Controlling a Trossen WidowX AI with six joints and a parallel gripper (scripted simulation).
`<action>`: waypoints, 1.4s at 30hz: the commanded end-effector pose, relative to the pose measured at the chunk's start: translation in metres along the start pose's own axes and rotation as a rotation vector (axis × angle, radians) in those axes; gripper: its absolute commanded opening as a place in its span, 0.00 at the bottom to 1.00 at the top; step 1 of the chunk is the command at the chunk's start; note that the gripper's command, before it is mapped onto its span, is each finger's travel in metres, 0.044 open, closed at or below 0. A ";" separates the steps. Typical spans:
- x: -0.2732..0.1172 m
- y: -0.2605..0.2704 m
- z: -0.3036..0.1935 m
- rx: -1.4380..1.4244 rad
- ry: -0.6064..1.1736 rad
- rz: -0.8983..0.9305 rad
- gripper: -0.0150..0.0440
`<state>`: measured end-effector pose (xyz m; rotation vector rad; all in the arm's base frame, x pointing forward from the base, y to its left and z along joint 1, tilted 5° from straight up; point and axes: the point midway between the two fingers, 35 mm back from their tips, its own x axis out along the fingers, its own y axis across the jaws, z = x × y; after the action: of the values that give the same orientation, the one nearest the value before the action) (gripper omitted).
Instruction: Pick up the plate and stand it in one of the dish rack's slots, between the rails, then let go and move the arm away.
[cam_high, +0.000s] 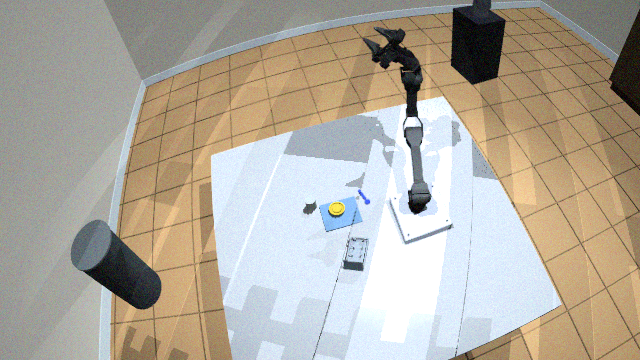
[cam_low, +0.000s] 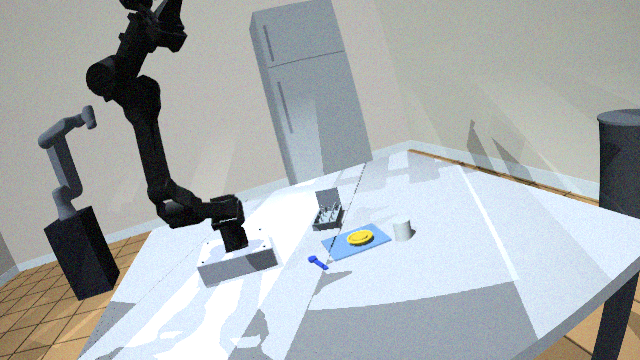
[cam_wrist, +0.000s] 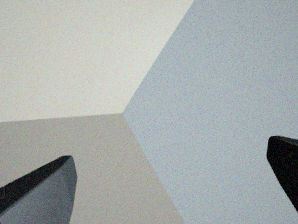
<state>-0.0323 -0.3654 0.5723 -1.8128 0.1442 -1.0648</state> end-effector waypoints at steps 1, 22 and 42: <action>-0.005 -0.028 0.012 -0.138 0.003 -0.043 0.93; -0.024 -0.128 0.087 -0.625 0.026 -0.241 0.93; -0.043 -0.190 0.186 -1.244 0.037 -0.418 0.93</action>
<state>0.0009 -0.1361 0.6722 -2.9232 0.5152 -1.4322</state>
